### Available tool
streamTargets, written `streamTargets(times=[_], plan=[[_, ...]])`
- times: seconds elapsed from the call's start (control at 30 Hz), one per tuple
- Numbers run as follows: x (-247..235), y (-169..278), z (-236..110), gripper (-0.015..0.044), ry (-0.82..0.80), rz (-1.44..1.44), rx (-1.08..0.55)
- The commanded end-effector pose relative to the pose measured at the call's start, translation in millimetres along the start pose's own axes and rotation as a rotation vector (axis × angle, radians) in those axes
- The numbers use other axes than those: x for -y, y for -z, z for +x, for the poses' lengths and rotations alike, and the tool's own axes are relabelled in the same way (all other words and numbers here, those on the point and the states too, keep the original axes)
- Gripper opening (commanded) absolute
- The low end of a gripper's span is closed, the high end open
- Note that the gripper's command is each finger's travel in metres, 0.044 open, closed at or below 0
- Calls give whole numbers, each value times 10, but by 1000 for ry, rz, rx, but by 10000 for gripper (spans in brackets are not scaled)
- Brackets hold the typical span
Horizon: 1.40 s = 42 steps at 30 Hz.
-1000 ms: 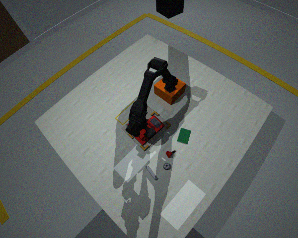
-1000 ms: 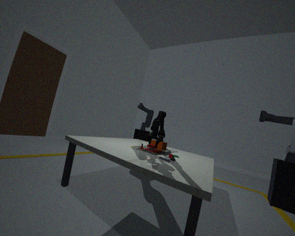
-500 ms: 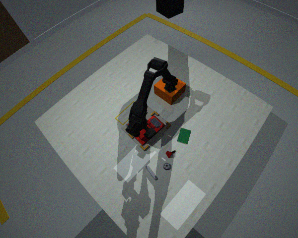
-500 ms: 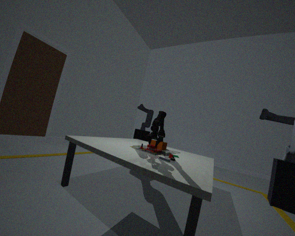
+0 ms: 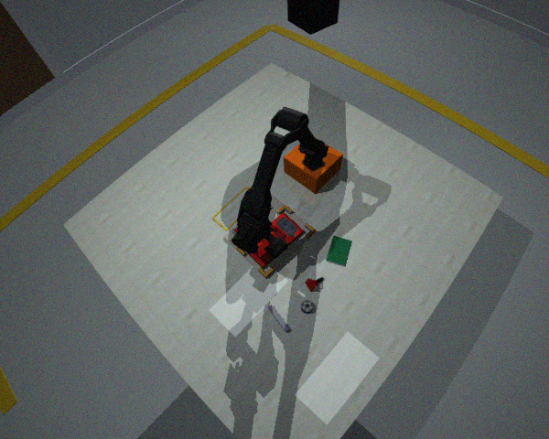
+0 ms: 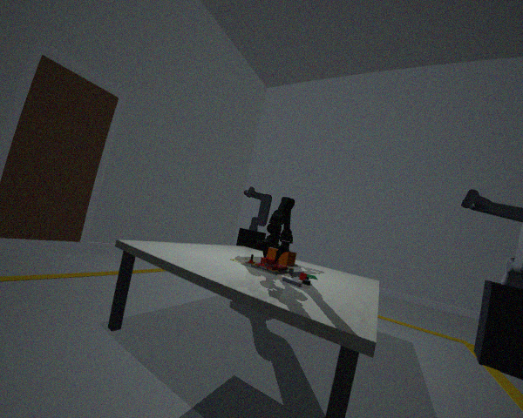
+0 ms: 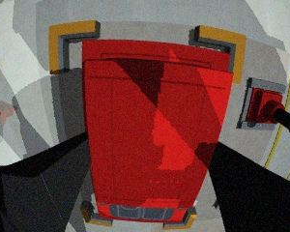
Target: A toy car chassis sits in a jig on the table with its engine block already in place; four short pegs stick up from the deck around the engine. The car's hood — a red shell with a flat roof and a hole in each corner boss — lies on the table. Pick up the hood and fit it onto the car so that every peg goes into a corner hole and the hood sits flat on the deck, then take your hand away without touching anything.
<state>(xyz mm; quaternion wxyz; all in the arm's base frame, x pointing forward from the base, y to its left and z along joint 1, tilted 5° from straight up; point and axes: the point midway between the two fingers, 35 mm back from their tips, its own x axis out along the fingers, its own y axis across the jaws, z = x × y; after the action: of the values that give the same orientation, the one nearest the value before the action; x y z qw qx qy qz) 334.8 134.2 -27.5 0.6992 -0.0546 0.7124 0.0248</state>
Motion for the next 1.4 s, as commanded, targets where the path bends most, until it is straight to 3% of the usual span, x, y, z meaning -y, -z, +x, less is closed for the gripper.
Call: streamTargets(times=[0.0,0.9,1.37], plan=[[0,3,33,0,-1,4,-3],[1,0,108,0,0,2,-1],[1,1,115,368,0,1,-2]])
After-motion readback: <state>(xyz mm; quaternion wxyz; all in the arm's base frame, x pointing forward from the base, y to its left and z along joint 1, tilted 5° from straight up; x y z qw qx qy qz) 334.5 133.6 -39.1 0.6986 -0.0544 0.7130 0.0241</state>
